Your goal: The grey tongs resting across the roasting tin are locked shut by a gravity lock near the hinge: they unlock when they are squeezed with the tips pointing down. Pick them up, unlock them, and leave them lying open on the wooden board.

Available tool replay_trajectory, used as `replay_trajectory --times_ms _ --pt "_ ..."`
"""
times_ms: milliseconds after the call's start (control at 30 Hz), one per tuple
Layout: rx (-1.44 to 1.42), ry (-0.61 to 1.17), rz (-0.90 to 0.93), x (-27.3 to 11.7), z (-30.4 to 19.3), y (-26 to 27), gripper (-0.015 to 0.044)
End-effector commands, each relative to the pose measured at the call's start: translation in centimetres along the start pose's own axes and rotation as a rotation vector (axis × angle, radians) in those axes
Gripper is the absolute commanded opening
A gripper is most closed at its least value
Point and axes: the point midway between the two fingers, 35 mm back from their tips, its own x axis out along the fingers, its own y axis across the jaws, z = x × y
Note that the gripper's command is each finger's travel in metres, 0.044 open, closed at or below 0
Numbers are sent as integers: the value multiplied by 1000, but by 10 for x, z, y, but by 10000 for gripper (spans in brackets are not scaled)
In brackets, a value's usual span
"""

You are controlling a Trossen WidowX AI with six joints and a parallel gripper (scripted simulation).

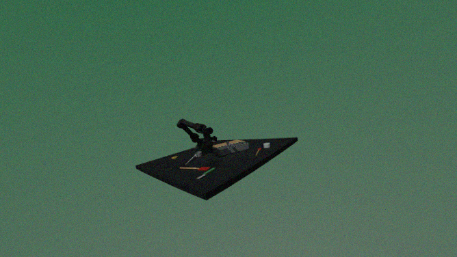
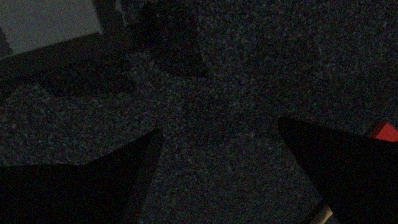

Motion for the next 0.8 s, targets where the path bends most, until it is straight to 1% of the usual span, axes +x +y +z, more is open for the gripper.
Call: replay_trajectory --times_ms 0,167,300,433,533,667,767 --pt "-292 -26 19 -9 51 12 440" --pt "-745 -71 54 -24 127 51 440" --pt "-767 -81 53 -26 135 55 440" --pt "-895 -83 63 -29 153 71 440" --pt "-939 -82 65 -30 160 77 440" --pt "-1180 -56 103 -28 180 100 440" --pt "-1468 -21 154 -26 201 130 440"
